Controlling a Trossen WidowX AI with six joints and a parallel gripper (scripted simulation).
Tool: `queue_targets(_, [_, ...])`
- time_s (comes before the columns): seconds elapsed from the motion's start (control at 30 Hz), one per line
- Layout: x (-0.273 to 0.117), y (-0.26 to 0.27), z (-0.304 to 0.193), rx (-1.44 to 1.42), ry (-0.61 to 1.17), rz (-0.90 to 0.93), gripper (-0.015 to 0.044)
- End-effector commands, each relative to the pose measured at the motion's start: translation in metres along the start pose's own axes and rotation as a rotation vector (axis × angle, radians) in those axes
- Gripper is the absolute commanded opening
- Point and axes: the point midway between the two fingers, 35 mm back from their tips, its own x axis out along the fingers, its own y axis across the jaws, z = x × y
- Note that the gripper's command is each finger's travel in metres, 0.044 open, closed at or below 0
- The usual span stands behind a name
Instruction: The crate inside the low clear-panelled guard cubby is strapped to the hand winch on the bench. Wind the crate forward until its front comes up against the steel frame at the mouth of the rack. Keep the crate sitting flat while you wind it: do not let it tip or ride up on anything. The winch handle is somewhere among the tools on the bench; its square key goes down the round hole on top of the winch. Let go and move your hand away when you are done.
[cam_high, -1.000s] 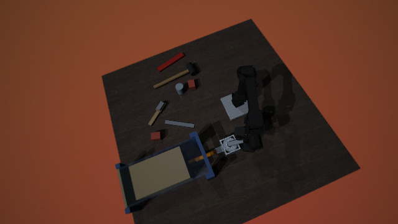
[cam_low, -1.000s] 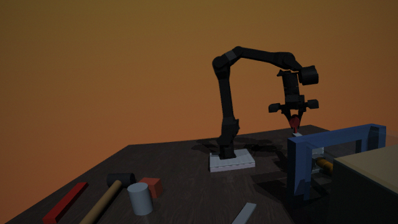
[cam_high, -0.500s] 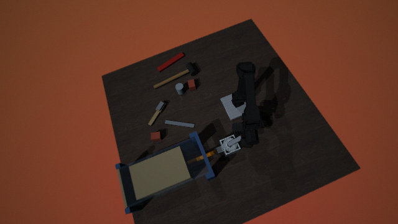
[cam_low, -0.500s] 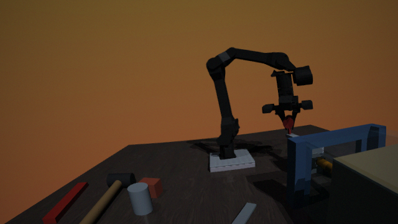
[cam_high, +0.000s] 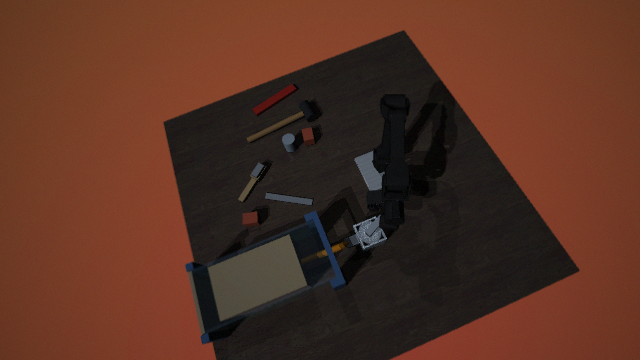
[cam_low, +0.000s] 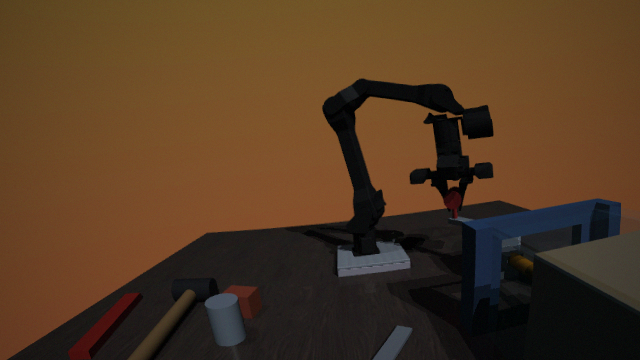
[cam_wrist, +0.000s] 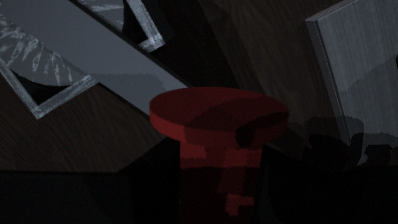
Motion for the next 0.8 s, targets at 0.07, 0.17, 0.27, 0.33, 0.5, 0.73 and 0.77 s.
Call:
queue_targets(0.07, [0.003, -0.009, 0.018, 0.022, -0.031, -0.024, 0.0])
queue_targets(0.17, [0.003, -0.011, 0.022, 0.022, -0.032, -0.025, 0.0])
queue_targets(0.27, [0.003, -0.013, 0.027, 0.022, -0.032, -0.025, 0.0])
queue_targets(0.33, [0.003, -0.013, 0.03, 0.022, -0.032, -0.025, 0.0])
queue_targets(0.5, [0.002, -0.015, 0.037, 0.022, -0.033, -0.025, 0.0])
queue_targets(0.73, [0.002, -0.017, 0.048, 0.022, -0.034, -0.025, 0.0])
queue_targets(0.77, [0.002, -0.017, 0.049, 0.022, -0.034, -0.025, 0.0])
